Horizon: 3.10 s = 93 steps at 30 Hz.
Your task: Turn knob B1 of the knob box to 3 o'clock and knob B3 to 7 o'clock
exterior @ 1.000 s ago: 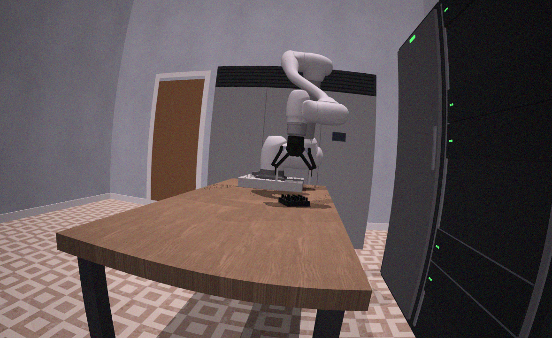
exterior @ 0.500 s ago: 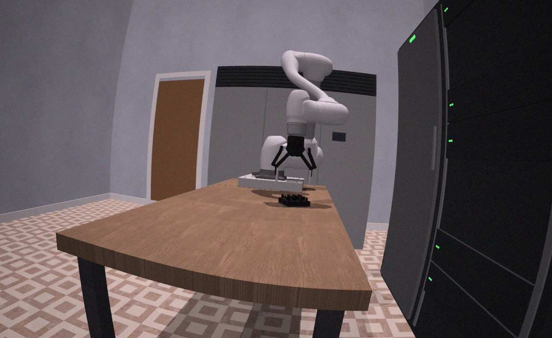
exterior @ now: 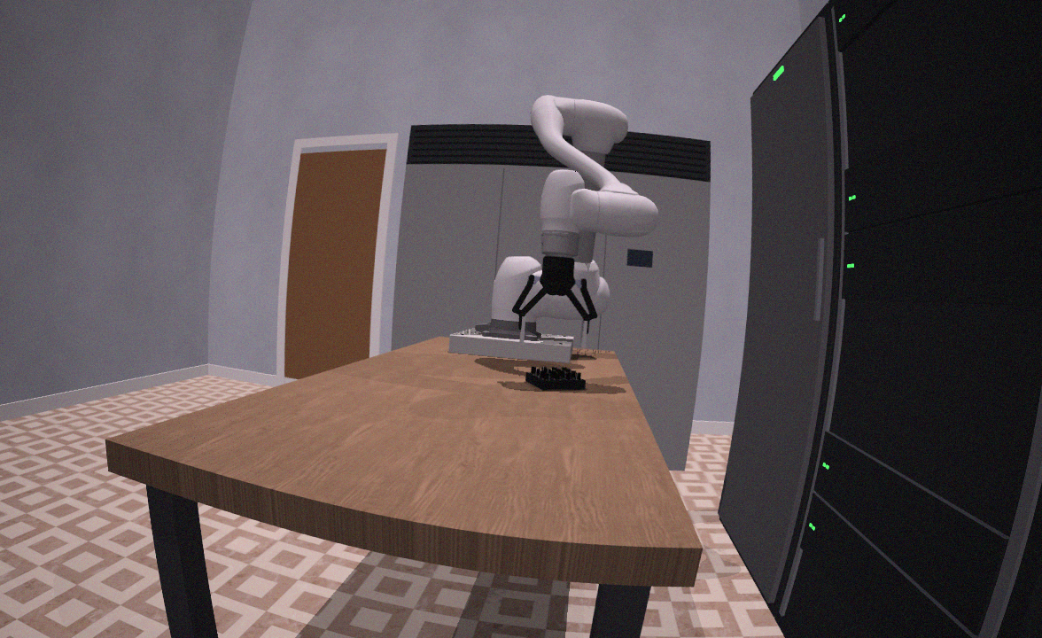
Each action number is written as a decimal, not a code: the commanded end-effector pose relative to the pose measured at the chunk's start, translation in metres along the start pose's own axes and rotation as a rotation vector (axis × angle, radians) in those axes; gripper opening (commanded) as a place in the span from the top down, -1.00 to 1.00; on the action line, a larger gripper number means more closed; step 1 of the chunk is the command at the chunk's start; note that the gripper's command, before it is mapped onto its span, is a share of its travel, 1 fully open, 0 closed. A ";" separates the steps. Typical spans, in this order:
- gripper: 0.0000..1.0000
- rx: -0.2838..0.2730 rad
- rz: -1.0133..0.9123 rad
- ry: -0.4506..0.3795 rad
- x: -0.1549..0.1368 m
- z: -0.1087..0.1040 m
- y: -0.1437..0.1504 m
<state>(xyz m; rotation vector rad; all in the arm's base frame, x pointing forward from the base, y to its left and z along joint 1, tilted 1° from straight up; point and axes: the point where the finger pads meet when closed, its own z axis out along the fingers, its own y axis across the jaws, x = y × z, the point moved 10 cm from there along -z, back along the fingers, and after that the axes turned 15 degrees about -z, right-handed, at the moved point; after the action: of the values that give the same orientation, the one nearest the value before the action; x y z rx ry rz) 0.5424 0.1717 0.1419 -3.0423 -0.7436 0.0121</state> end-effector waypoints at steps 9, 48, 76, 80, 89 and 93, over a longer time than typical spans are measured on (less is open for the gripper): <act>-1.00 0.000 0.000 0.000 0.000 0.000 0.000; -1.00 0.000 0.000 0.000 -0.015 0.000 0.000; -1.00 0.000 0.000 0.000 -0.053 0.000 -0.001; -1.00 0.000 0.000 0.000 -0.053 0.000 -0.001; -1.00 0.000 0.000 0.000 -0.053 0.000 -0.001; -1.00 0.000 0.000 0.000 -0.053 0.000 -0.001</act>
<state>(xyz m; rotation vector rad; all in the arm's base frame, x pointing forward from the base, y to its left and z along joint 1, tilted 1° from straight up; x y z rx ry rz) 0.4952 0.1478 0.1422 -3.0424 -0.7436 0.0121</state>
